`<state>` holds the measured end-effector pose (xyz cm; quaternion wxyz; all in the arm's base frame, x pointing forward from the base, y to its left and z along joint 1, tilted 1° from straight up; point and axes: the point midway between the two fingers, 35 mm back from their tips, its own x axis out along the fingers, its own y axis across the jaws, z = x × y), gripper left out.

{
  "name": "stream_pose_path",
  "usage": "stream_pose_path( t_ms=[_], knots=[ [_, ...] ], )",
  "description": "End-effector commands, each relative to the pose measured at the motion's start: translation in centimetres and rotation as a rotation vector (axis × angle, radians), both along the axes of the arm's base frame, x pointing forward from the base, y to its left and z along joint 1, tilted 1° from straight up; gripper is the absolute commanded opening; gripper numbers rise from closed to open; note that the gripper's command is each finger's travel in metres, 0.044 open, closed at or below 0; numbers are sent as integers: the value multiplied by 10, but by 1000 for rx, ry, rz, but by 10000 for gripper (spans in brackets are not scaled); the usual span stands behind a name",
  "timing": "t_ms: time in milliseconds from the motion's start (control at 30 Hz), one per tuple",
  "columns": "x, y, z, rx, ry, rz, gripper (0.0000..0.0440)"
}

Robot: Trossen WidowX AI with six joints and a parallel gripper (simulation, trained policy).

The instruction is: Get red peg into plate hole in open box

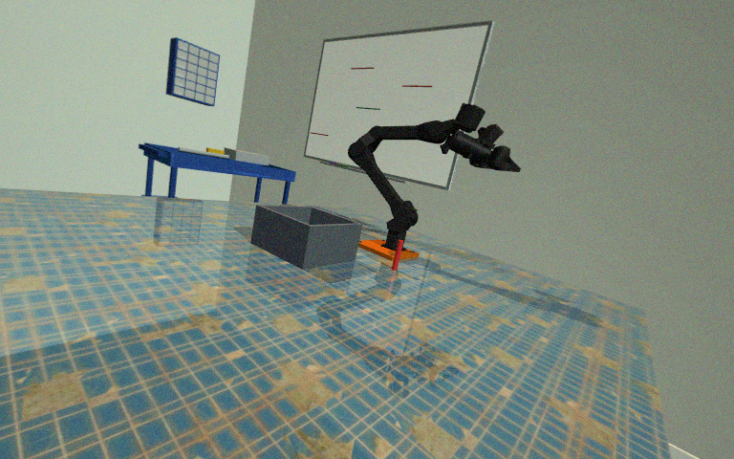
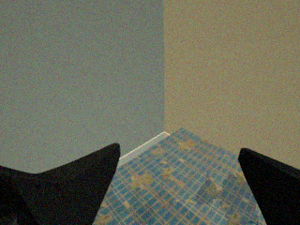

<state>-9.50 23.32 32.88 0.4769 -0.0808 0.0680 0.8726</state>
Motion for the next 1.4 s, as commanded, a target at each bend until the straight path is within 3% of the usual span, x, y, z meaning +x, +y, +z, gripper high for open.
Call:
stream_pose_path(
  t_ms=[0,633,1367],
  knots=[
    [16,8,-17,-101,42,-96,440],
    [97,14,-79,-482,283,-585,440],
    [176,-26,-135,-817,624,-1187,440]
  ],
)
